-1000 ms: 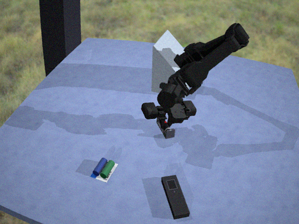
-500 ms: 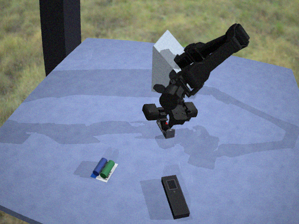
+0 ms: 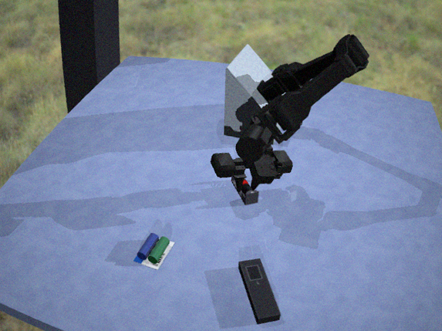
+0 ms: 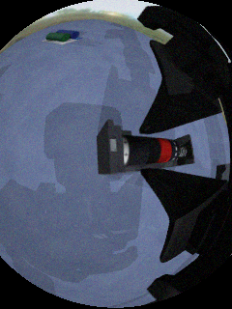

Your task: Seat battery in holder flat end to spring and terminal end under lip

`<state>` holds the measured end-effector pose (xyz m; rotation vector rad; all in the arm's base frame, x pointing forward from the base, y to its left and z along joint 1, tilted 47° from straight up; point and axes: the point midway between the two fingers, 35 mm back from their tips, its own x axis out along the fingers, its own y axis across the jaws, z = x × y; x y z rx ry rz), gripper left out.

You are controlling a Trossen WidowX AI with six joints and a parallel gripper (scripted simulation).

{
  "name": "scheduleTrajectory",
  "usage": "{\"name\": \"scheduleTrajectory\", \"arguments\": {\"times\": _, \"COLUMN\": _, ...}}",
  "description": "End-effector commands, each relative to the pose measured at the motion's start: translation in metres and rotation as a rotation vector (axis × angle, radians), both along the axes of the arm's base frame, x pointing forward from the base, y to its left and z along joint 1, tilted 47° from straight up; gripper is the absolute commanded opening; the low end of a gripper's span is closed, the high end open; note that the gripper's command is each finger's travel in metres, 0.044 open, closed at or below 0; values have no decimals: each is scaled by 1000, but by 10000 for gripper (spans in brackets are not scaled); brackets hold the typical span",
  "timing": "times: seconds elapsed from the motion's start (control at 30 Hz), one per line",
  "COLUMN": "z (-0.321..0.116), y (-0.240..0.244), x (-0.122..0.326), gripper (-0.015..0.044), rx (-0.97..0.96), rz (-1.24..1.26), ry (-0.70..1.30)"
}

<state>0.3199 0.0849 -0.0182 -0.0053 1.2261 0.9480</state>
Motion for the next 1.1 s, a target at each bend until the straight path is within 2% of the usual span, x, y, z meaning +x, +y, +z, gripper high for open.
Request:
{"name": "scheduleTrajectory", "arguments": {"times": 0.0, "z": 2, "y": -2, "x": 1, "gripper": 174, "rx": 0, "rz": 0, "ry": -2}}
{"name": "scheduleTrajectory", "arguments": {"times": 0.37, "z": 10, "y": -11, "x": 0, "gripper": 174, "rx": 0, "rz": 0, "ry": 0}}
{"name": "scheduleTrajectory", "arguments": {"times": 0.7, "z": 58, "y": -65, "x": -2, "gripper": 436, "rx": -4, "rz": 0, "ry": 0}}
{"name": "scheduleTrajectory", "arguments": {"times": 1.07, "z": 56, "y": -67, "x": -4, "gripper": 440, "rx": -4, "rz": 0, "ry": 0}}
